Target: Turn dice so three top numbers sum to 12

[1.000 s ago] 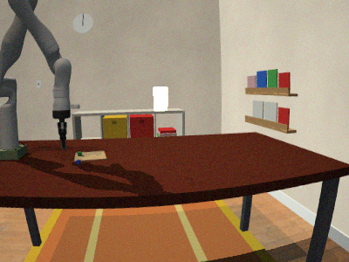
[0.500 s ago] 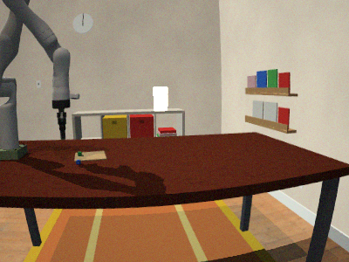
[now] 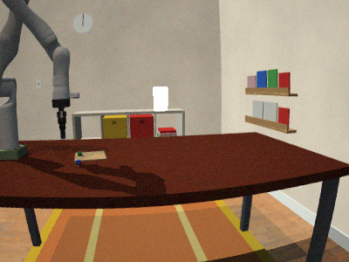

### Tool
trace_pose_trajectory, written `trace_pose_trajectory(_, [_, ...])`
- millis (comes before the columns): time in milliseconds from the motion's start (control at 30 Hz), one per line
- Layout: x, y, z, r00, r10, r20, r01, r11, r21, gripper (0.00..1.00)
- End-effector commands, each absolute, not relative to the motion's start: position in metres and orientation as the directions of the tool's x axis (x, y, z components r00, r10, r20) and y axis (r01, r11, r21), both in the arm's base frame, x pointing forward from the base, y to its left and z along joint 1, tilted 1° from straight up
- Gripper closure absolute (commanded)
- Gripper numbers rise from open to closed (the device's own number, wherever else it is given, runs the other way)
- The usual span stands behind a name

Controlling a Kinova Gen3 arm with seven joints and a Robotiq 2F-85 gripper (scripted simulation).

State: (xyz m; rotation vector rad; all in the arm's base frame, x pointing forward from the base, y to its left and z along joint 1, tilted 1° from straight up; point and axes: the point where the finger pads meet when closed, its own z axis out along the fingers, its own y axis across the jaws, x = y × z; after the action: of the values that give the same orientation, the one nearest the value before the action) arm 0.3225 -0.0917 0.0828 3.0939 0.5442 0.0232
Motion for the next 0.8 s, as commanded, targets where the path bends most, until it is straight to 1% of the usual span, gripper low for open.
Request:
trace_pose_trajectory(0, [0.328, -0.088, 0.084, 0.944, 0.331, 0.017, 0.331, -0.944, 0.004, 0.89])
trace_pose_trajectory(300, [0.378, -0.037, 0.087, 0.989, 0.148, 0.017, 0.148, -0.989, 0.001, 0.89])
trace_pose_trajectory(367, [0.378, -0.037, 0.087, 0.989, 0.148, 0.017, 0.148, -0.989, 0.001, 0.89])
trace_pose_trajectory(567, [0.403, 0.000, 0.089, 0.999, 0.038, 0.017, 0.038, -0.999, -0.001, 0.89])
trace_pose_trajectory(767, [0.407, 0.007, 0.090, 1.000, 0.018, 0.017, 0.018, -1.000, -0.002, 0.89])
